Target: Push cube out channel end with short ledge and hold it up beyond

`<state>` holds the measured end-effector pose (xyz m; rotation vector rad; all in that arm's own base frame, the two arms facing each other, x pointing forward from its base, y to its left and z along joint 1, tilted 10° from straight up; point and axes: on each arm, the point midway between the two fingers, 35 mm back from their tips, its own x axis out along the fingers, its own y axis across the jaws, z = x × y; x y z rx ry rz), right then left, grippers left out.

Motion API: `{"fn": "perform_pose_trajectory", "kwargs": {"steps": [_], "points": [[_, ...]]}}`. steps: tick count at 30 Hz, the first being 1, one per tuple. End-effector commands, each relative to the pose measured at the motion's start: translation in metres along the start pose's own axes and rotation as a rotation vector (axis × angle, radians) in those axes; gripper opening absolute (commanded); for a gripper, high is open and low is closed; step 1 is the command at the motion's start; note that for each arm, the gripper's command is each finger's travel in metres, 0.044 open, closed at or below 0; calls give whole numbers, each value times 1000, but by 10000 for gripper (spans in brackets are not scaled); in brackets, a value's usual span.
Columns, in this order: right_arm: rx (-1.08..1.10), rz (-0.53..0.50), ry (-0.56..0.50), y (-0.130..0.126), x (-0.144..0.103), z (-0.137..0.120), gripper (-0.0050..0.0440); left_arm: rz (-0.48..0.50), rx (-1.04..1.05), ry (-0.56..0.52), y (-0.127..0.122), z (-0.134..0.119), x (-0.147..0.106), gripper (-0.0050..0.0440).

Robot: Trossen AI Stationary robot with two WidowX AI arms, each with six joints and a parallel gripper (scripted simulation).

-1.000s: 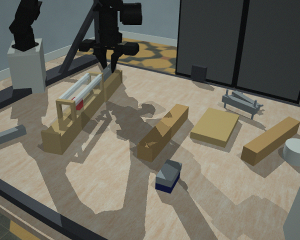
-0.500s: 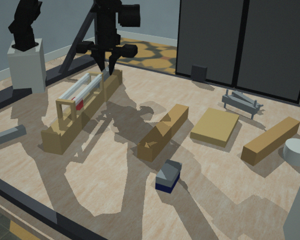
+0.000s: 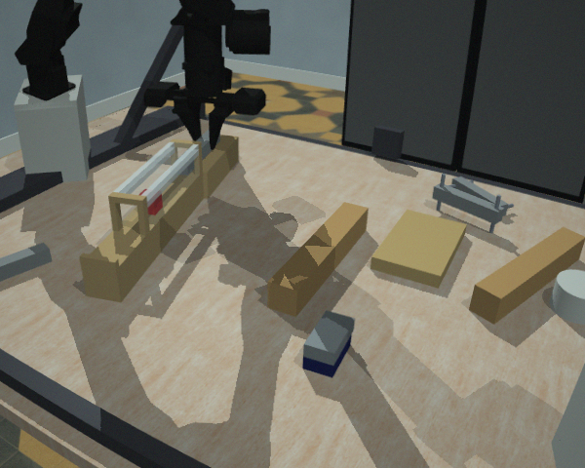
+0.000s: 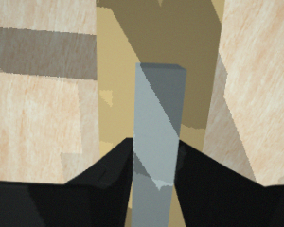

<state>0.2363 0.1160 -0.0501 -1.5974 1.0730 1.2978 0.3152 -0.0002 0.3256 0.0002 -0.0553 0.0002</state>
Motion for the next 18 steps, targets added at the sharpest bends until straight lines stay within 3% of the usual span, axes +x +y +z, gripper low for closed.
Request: {"fn": "perform_pose_trajectory", "kwargs": {"steps": [1, 18], "points": [[5, -33, -8, -7, -7, -6, 0, 1, -4, -26, 0, 10, -2, 0], [5, -34, -11, -7, -7, -26, 0, 1, -4, -26, 0, 10, -2, 0]]}}
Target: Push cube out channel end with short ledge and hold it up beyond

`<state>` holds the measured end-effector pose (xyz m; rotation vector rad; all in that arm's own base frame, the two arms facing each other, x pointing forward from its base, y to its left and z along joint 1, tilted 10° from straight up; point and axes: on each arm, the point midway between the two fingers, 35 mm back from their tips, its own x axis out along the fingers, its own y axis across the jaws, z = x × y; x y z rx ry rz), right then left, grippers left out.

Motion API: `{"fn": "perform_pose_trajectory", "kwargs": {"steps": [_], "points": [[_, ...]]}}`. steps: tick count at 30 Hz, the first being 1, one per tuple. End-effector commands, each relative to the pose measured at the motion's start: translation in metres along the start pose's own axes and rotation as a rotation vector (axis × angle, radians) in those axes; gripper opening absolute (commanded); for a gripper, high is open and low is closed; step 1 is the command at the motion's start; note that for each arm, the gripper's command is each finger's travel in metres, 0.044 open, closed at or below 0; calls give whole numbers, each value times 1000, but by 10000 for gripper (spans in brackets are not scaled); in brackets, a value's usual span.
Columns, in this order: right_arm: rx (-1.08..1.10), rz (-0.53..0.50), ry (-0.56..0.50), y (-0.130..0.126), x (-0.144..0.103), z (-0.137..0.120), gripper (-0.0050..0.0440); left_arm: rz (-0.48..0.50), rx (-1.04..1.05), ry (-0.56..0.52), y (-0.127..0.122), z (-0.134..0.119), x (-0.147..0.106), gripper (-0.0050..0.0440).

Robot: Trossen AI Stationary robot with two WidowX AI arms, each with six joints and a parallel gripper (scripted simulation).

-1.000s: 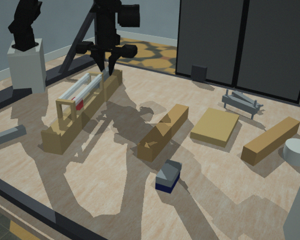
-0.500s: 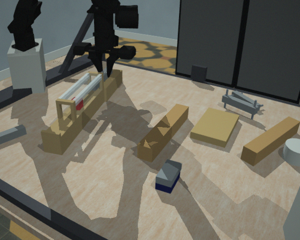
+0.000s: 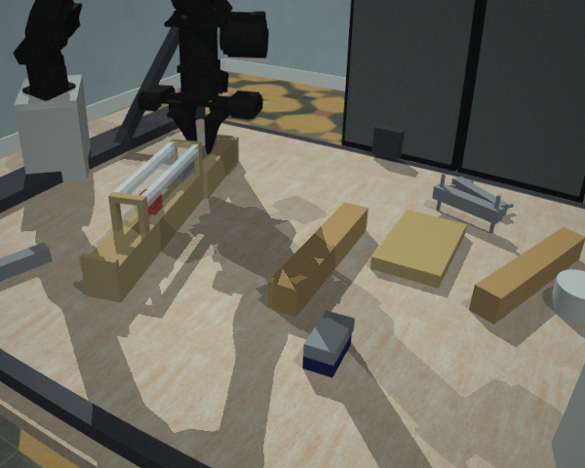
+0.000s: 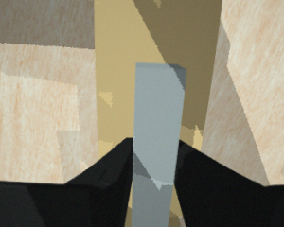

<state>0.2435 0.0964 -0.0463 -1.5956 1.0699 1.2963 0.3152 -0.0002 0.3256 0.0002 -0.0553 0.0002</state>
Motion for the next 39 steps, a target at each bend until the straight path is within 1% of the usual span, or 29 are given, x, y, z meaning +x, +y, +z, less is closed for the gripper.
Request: {"fn": "perform_pose_trajectory", "kwargs": {"steps": [1, 10, 17, 18, 39], "points": [[4, -31, -9, -7, -7, -6, 0, 1, -4, -26, 0, 10, -2, 0], [3, -32, -8, -7, -6, -18, 0, 1, -4, -26, 0, 10, -2, 0], [2, -30, -7, -7, -6, -17, 0, 1, -4, -26, 0, 10, -2, 0], [3, -30, -7, -7, -6, -17, 157, 1, -4, -26, 0, 10, -2, 0], [3, -30, -7, -7, -6, -17, 157, 1, -4, -26, 0, 10, -2, 0]]}}
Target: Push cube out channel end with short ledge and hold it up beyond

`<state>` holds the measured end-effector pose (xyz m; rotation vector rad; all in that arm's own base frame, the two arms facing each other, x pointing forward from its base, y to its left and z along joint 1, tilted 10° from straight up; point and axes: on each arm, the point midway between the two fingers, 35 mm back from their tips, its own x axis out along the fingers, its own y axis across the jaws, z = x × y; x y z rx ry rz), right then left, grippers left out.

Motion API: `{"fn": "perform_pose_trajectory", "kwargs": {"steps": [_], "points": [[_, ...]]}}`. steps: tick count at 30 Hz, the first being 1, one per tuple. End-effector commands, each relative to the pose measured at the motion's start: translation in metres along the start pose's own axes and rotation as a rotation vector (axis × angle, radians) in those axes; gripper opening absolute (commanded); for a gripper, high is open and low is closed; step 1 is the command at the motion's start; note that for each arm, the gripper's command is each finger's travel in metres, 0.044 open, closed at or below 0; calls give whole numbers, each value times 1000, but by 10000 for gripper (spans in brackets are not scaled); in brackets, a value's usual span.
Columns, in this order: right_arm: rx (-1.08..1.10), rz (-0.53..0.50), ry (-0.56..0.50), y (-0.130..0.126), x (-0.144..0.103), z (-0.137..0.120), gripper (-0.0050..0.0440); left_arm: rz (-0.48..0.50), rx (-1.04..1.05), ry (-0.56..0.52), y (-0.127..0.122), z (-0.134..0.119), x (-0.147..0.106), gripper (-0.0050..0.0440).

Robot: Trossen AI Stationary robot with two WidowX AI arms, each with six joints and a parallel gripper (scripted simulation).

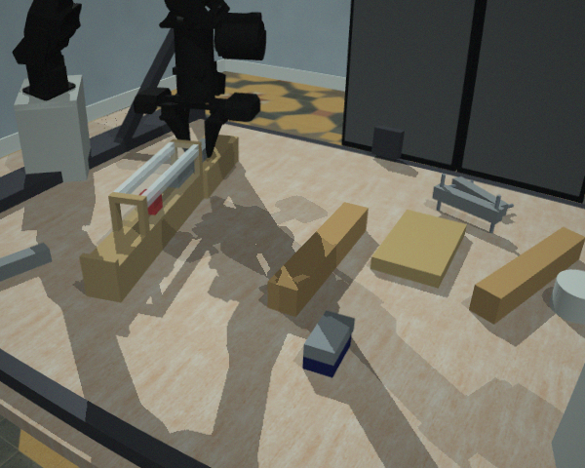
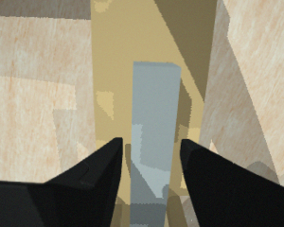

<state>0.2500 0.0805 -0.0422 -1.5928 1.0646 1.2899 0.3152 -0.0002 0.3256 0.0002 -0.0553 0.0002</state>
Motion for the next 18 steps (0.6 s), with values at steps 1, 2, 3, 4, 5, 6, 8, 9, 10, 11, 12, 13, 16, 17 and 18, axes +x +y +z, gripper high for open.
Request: {"fn": "perform_pose_trajectory", "kwargs": {"steps": [1, 2, 3, 4, 5, 6, 8, 9, 10, 11, 12, 13, 16, 17, 18], "points": [[-2, -24, -5, -5, -5, 0, 157, 1, -4, -26, 0, 10, -2, 0], [-2, -24, -5, -6, -9, 0, 157, 1, -4, -26, 0, 10, -2, 0], [-2, -24, -5, -6, -11, 0, 157, 1, -4, -26, 0, 10, -2, 0], [-2, -25, -5, -6, -12, 0, 157, 1, -4, -26, 0, 10, -2, 0], [-1, -26, -5, -6, -14, 0, 157, 1, -4, -26, 0, 10, -2, 0], [-1, -25, -5, -6, -12, 0, 157, 1, -4, -26, 0, 10, -2, 0], [-1, -25, -5, -6, -12, 0, 157, 1, -4, -26, 0, 10, -2, 0], [0, -27, -5, -6, -17, 0, 157, 1, -4, -26, 0, 10, -2, 0], [0, -27, -5, -6, -14, 0, 157, 1, -4, -26, 0, 10, -2, 0], [-1, -27, -5, -7, -14, 0, 157, 1, -4, -26, 0, 10, -2, 0], [-1, -27, -5, -7, -14, 0, 157, 1, -4, -26, 0, 10, -2, 0], [0, -27, -5, -7, -14, 0, 157, 1, -4, -26, 0, 10, -2, 0], [4, -33, -6, -8, -37, 0, 157, 1, -4, -26, 0, 10, -2, 0], [3, -30, -5, -9, -42, 0, 157, 1, -4, -26, 0, 10, -2, 0], [4, -30, -5, -10, -46, 0, 157, 1, -4, -26, 0, 10, -2, 0]]}}
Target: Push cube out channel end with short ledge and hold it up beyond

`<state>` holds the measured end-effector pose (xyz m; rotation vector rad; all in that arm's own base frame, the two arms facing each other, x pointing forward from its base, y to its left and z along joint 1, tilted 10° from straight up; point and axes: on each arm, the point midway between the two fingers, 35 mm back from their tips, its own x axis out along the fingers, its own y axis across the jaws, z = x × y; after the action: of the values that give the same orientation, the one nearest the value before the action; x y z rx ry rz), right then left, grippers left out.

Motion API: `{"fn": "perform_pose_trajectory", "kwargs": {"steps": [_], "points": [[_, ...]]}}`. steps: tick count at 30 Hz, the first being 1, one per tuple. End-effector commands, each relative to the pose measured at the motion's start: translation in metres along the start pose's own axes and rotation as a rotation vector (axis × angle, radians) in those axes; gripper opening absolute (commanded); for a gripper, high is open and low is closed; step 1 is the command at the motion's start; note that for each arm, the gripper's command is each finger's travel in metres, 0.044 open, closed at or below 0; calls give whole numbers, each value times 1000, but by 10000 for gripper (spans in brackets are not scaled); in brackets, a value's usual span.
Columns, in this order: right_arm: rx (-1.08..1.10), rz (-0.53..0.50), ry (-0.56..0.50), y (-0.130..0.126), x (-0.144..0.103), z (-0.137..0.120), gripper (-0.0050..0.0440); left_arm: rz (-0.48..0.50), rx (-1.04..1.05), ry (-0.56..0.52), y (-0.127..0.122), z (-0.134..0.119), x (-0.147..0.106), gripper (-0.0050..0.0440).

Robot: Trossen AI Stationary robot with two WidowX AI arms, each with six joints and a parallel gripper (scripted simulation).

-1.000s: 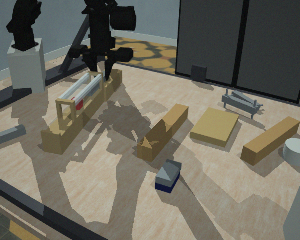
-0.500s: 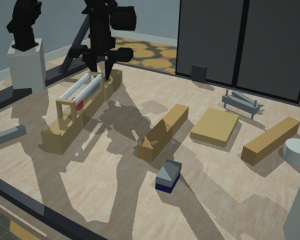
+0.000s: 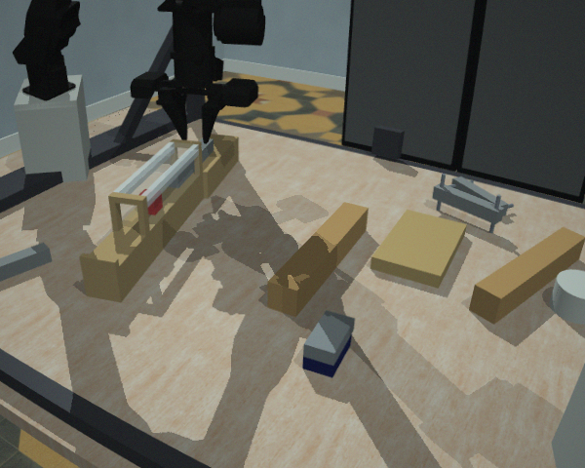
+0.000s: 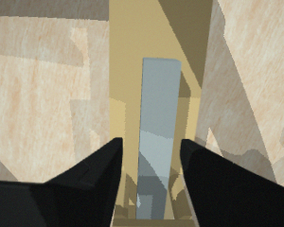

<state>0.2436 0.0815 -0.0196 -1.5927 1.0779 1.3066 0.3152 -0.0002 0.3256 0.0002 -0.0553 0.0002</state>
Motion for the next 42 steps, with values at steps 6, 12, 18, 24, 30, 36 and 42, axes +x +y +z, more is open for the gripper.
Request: {"fn": "perform_pose_trajectory", "kwargs": {"steps": [6, 12, 18, 24, 30, 36, 42], "points": [[12, -47, -5, -11, -34, 1, 157, 1, -4, -26, 0, 10, -2, 0], [14, -48, -5, -13, -46, 1, 157, 1, -4, -26, 0, 10, -2, 0], [14, -47, -5, -9, -44, 0, 157, 1, -4, -26, 0, 10, -2, 0], [14, -48, -5, -10, -44, 0, 150, 1, -4, -26, 0, 10, -2, 0], [14, -48, -5, -10, -44, 0, 150, 1, -4, -26, 0, 10, -2, 0], [14, -48, -5, -10, -44, 0, 150, 1, -4, -26, 0, 10, -2, 0], [57, -46, -7, -17, -47, -25, 150, 1, -4, -26, 0, 10, -2, 0]]}}
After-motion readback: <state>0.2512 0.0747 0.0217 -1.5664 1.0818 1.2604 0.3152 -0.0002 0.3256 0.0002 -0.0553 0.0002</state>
